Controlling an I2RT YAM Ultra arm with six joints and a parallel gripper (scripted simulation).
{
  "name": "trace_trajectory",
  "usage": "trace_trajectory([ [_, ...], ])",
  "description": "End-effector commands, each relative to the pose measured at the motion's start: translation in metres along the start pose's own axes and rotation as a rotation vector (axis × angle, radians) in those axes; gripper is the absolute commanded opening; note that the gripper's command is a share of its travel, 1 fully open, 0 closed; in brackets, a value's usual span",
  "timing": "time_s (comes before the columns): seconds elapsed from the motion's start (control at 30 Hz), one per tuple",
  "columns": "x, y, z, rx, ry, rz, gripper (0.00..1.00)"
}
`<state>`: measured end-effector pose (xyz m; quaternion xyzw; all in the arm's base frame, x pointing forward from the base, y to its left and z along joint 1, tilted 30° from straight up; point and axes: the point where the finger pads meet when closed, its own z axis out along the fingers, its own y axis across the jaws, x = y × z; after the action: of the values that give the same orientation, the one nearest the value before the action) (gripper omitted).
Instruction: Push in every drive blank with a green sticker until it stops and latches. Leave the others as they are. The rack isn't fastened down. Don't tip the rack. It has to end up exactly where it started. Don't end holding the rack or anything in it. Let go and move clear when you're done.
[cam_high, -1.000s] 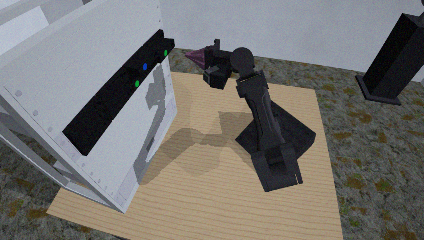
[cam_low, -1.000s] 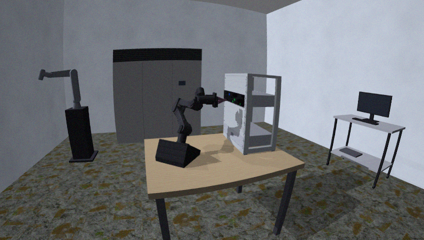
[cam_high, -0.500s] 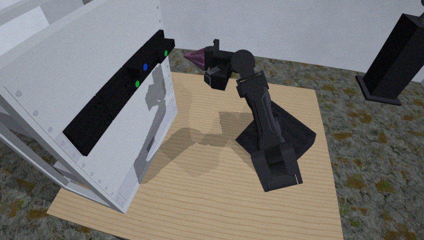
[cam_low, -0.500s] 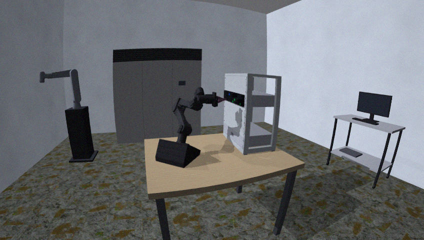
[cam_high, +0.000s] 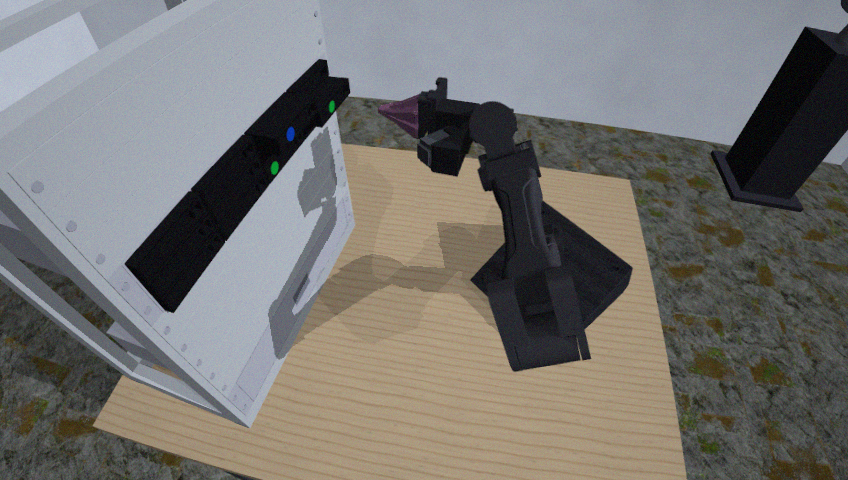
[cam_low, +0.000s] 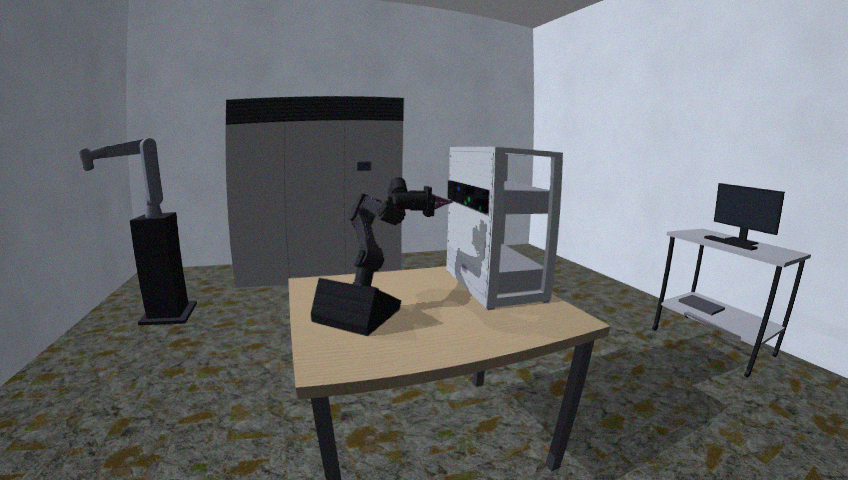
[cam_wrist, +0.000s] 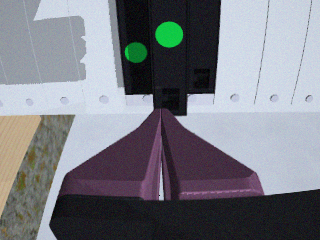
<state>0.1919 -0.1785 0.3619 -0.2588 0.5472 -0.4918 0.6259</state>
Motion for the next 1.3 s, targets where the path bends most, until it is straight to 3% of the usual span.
trace_trajectory([
  [0.0, -0.006, -0.013, 0.012, 0.021, -0.014, -0.024, 0.0],
  [0.27, -0.005, -0.012, 0.052, 0.017, -0.011, -0.02, 0.0],
  [0.33, -0.005, -0.012, 0.052, 0.017, -0.011, -0.02, 0.0],
  [0.37, -0.016, -0.018, 0.054, 0.032, -0.026, -0.045, 0.0],
  [0.4, -0.005, -0.012, 0.061, 0.016, -0.011, -0.02, 0.0],
  [0.47, -0.005, -0.012, 0.065, 0.016, -0.01, -0.02, 0.0],
  [0.6, -0.017, -0.019, 0.063, 0.034, -0.028, -0.046, 0.0],
  [1.27, -0.007, -0.02, 0.066, 0.027, -0.006, -0.022, 0.0],
])
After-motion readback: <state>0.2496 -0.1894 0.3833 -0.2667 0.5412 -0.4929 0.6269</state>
